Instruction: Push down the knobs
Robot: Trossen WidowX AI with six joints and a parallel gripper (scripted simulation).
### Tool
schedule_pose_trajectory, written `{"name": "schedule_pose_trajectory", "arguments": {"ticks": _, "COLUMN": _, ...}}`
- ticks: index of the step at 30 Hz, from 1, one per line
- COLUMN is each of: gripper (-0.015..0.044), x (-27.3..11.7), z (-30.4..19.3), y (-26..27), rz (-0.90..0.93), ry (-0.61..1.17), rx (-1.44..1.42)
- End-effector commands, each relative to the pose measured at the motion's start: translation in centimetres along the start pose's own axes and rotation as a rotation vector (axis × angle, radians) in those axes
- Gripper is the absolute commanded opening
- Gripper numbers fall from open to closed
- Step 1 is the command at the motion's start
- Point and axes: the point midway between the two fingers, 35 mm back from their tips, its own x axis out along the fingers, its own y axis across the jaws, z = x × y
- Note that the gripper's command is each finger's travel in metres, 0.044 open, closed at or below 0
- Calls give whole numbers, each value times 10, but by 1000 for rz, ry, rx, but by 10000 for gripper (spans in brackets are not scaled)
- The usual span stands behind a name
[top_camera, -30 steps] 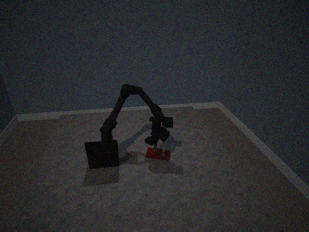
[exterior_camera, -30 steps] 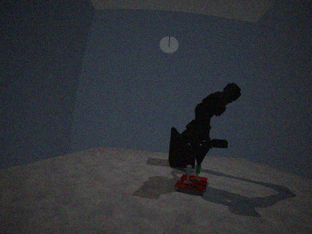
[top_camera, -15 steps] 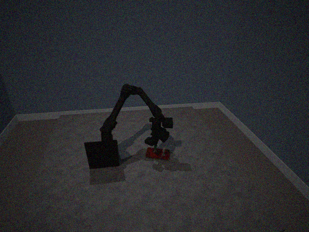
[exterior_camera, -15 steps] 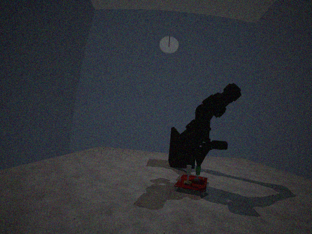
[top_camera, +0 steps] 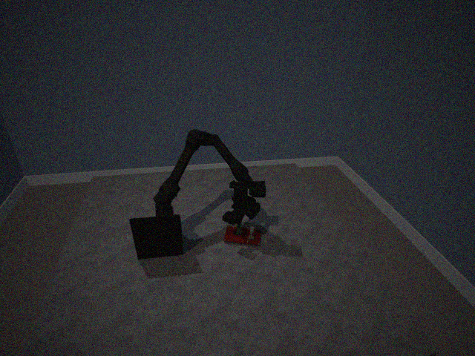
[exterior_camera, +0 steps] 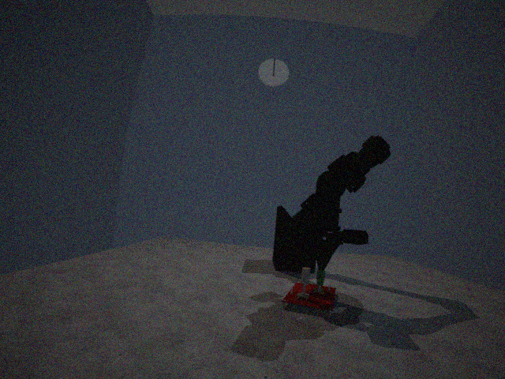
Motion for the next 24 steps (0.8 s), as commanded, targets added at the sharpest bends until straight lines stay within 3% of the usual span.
{"name": "schedule_pose_trajectory", "arguments": {"ticks": 1, "gripper": 0, "x": 6, "z": -1, "y": 1, "rz": -3, "ry": 6, "rx": -6}}
{"name": "schedule_pose_trajectory", "arguments": {"ticks": 24, "gripper": 0, "x": 9, "z": -1, "y": 1, "rz": -3, "ry": 6, "rx": -6}}
